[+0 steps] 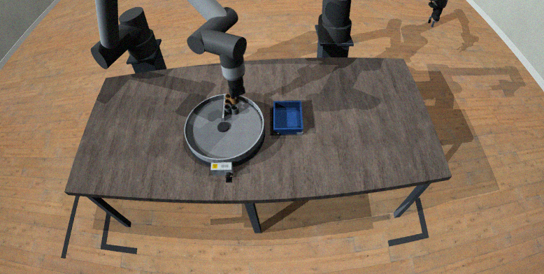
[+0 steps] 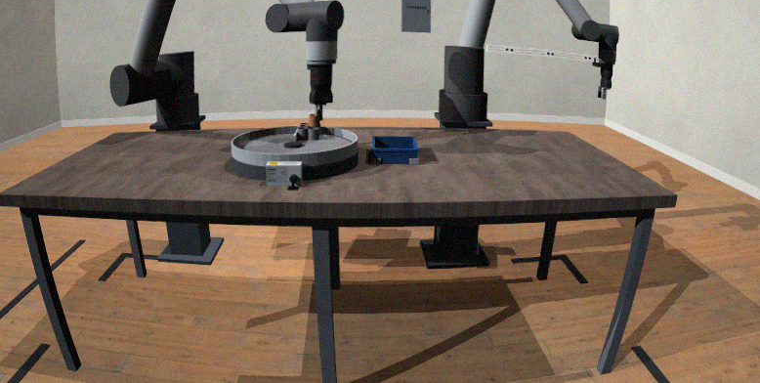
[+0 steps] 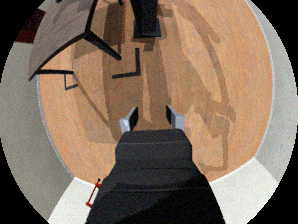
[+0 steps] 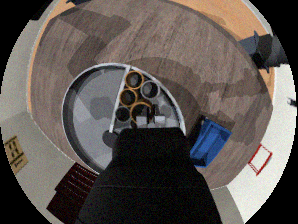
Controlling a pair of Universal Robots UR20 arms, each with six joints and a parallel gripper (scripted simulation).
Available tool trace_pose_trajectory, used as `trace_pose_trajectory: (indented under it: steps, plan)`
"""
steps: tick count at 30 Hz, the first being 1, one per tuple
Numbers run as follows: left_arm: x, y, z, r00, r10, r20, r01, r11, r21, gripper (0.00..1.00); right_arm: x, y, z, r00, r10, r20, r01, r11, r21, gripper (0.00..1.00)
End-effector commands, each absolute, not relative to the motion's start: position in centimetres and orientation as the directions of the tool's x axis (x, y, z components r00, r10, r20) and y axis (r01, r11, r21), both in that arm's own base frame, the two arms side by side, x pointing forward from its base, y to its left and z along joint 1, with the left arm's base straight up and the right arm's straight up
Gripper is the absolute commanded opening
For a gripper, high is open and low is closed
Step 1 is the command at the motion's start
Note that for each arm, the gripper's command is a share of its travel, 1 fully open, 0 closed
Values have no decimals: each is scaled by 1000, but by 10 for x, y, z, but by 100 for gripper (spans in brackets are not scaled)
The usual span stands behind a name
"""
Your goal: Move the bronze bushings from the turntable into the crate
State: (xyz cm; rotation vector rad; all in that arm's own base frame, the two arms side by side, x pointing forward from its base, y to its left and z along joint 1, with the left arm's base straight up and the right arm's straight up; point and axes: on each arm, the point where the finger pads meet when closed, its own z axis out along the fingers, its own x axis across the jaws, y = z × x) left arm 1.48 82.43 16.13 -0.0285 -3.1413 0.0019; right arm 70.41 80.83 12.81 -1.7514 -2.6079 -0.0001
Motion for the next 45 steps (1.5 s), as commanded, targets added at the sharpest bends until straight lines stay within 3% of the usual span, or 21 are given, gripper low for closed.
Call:
trace_pose_trajectory:
  steps: [1,7,45]
  plan:
    - [15,825,162,-1000,18,0,18,1000,0,100,704,809,145,-378,926,1,926,378,1,0]
    - [15,825,162,-1000,18,0,18,1000,0,100,704,809,157,-378,926,1,926,378,1,0]
    - [15,825,162,-1000,18,0,18,1000,0,100,704,809,158,-378,926,1,926,378,1,0]
